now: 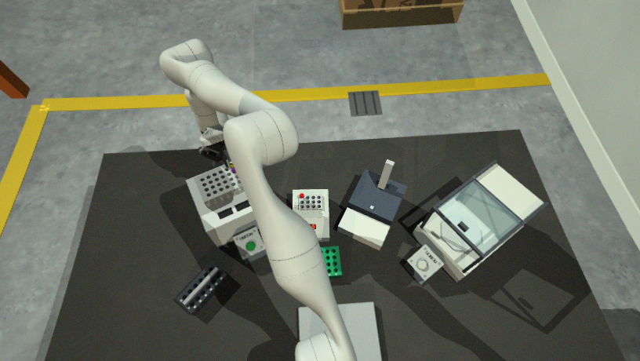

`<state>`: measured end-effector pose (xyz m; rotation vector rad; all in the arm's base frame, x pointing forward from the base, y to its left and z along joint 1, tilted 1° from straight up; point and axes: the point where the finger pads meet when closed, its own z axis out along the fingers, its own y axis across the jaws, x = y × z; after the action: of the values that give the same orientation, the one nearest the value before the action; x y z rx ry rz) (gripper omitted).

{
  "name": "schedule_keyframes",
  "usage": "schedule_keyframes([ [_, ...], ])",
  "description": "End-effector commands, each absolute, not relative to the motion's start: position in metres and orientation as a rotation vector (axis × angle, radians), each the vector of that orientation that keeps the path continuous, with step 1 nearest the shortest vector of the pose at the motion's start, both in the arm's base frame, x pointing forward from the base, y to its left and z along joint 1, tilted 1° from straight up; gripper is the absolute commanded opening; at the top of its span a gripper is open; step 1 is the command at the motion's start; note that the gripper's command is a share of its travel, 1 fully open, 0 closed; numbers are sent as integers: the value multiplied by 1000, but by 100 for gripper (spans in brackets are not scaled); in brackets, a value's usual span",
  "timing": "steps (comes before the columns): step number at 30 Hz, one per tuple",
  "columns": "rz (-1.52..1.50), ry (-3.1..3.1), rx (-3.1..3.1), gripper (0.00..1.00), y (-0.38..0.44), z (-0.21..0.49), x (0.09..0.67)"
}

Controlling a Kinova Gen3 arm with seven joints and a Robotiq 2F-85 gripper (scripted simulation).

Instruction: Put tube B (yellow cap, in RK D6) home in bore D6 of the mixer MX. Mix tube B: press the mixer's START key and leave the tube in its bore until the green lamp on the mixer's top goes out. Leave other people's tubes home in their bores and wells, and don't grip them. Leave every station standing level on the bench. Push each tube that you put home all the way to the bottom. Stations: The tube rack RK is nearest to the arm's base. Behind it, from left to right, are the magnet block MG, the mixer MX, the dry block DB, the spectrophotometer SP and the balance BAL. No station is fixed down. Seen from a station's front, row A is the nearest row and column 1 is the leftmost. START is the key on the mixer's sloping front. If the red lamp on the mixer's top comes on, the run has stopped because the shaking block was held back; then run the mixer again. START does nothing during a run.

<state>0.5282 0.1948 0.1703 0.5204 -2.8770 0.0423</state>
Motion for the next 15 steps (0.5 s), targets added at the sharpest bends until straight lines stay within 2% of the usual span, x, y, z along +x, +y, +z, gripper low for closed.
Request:
schedule_keyframes([
  [1,42,-2879,521,10,195,172,528],
  [15,42,-2879,521,10,195,174,528],
])
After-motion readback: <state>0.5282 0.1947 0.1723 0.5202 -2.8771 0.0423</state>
